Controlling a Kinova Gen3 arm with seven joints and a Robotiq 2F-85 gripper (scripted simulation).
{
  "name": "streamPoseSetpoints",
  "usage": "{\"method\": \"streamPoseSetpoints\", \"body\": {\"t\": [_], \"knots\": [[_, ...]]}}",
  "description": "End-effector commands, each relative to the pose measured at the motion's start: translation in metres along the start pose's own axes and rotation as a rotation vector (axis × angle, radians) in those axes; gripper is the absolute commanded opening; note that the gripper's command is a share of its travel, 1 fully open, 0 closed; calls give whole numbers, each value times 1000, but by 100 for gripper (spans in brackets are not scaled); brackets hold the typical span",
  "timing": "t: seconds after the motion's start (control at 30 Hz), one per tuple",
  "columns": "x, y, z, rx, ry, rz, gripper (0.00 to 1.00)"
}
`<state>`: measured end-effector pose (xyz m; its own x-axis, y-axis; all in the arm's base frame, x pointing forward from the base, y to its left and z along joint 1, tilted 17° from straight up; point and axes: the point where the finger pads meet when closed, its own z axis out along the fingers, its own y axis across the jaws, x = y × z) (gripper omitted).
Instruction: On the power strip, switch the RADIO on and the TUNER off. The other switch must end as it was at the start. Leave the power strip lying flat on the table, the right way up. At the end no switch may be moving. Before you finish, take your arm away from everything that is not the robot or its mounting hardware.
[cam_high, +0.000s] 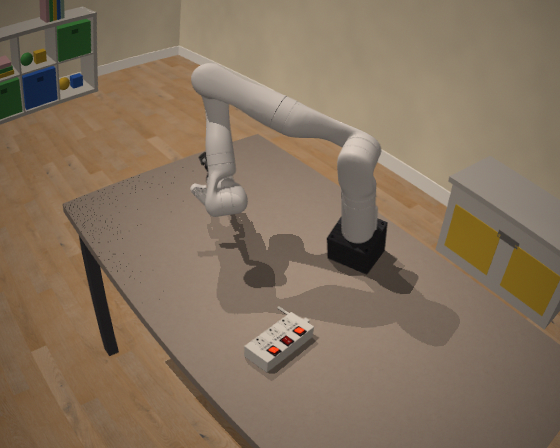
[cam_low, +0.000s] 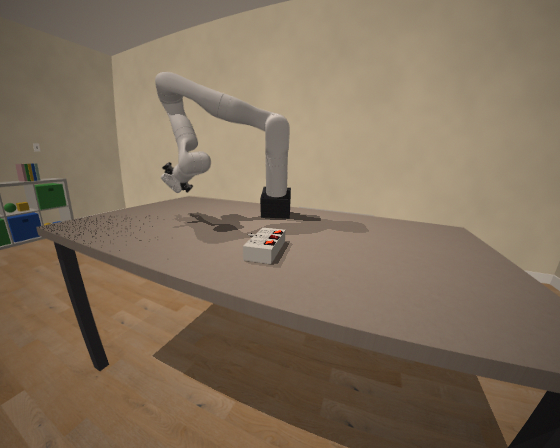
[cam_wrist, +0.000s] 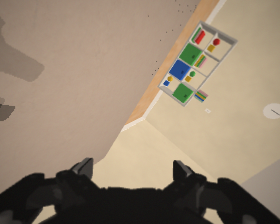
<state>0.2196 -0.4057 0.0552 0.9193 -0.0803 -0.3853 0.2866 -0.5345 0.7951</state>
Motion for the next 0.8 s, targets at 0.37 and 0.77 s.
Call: {"method": "streamPoseSetpoints", "body": {"t": [0.37,0.77], "knots": [[6,-41,-115,248,34,190,100],[7,-100,-249,573,53,420,100]]}}
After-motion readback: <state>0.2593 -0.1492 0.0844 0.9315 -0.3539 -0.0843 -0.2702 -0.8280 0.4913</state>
